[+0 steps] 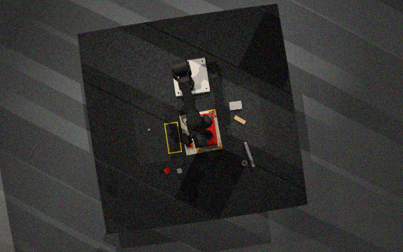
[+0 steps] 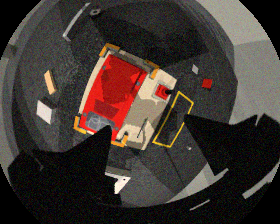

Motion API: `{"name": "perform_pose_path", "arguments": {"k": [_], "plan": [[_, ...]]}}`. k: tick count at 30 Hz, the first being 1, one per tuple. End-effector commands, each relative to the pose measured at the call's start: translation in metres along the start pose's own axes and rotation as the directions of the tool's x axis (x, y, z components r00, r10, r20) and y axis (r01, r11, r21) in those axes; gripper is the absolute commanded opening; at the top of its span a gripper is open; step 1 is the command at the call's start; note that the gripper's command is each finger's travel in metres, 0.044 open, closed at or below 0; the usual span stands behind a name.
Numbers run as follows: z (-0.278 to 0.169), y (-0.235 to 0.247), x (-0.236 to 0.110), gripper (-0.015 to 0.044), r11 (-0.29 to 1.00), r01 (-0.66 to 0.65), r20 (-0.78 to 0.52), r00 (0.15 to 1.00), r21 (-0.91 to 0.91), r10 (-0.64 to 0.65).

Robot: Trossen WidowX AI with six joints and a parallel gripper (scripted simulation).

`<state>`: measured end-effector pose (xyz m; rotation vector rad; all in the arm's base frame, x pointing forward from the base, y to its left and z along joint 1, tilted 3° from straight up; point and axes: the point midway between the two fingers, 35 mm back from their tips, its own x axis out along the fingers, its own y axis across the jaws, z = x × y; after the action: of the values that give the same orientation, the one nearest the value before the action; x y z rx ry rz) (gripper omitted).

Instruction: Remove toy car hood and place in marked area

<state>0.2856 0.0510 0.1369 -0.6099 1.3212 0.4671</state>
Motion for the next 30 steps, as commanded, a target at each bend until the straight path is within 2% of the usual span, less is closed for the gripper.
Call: {"name": "perform_pose_path", "arguments": {"k": [1, 4, 30], "plan": [[0.052, 0.027, 0.034, 0.0440, 0.853, -0.060, -0.124, 0.982, 0.519, 0.145], [0.059, 0.032, 0.040, 0.0440, 0.815, -0.049, -0.144, 0.976, 0.577, 0.160], [0.060, 0.034, 0.049, 0.0440, 0.815, -0.049, -0.144, 0.977, 0.577, 0.160]]}}
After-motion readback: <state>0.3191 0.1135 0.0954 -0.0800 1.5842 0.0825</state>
